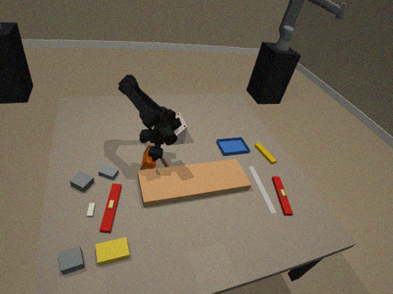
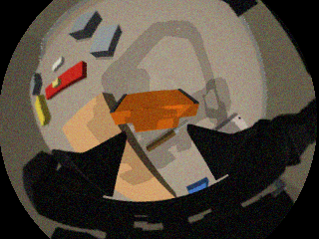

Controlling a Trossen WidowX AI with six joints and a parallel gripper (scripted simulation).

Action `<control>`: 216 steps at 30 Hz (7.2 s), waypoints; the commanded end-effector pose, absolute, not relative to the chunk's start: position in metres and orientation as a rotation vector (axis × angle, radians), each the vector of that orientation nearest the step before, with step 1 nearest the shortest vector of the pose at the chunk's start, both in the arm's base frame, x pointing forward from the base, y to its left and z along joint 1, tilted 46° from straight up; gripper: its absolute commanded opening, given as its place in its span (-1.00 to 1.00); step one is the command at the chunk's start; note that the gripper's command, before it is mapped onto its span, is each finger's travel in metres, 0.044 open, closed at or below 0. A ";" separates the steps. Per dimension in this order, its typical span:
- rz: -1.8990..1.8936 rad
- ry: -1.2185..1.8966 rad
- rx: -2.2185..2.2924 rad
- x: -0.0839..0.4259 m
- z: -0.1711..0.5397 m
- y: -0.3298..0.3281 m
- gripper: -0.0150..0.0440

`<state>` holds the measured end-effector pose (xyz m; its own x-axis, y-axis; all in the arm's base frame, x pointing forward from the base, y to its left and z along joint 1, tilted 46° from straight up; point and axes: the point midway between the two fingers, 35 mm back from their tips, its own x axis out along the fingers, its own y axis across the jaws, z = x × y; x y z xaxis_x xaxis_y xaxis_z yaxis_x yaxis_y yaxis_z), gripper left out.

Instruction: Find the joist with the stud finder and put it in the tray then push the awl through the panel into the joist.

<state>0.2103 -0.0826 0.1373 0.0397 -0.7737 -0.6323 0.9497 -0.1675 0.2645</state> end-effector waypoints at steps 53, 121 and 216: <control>-1.559 0.292 0.783 0.212 0.115 -0.105 -0.41; -1.501 0.455 0.937 0.204 0.147 -0.080 -0.49; -1.244 0.820 1.307 0.201 0.153 -0.092 -0.49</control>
